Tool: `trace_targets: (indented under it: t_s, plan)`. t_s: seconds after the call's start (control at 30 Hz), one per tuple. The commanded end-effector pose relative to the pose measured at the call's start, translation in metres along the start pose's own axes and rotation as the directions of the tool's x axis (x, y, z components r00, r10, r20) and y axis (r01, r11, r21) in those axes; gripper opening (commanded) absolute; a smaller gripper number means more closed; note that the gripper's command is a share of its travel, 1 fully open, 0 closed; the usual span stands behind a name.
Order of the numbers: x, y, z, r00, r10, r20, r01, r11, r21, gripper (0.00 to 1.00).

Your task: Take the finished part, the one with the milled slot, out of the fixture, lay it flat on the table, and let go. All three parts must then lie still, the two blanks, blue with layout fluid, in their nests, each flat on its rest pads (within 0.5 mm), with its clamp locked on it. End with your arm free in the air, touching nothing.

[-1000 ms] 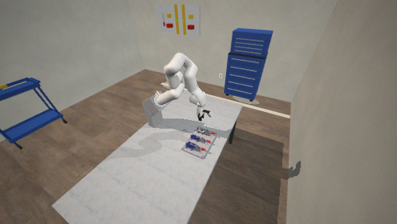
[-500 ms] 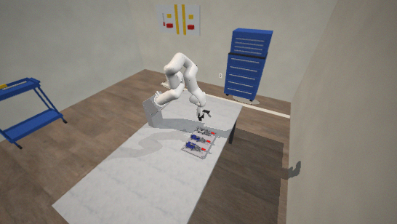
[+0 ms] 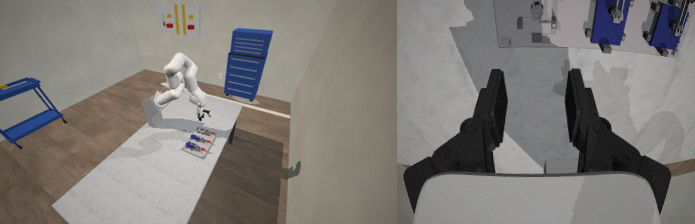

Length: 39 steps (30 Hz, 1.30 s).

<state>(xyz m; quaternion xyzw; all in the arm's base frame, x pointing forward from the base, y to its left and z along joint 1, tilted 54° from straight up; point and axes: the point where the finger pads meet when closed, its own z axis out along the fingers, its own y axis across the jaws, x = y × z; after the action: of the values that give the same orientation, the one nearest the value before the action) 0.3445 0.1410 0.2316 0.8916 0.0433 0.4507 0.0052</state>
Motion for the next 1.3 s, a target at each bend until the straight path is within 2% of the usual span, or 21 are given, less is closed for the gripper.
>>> trace_targets:
  t_s: [0.0,0.83,1.0,1.27]
  plan:
    - [0.001,0.000,0.000,1.000,0.000,-0.002,0.000,1.000,0.001,0.47]
    - [0.001,-0.001,0.001,1.000,0.000,-0.002,0.000,1.000,0.001,0.47]
    - [0.001,-0.001,0.010,1.000,0.000,-0.002,0.000,1.000,0.001,0.47]
    - [0.001,-0.001,0.039,1.000,0.000,-0.002,0.000,1.000,0.001,0.47]
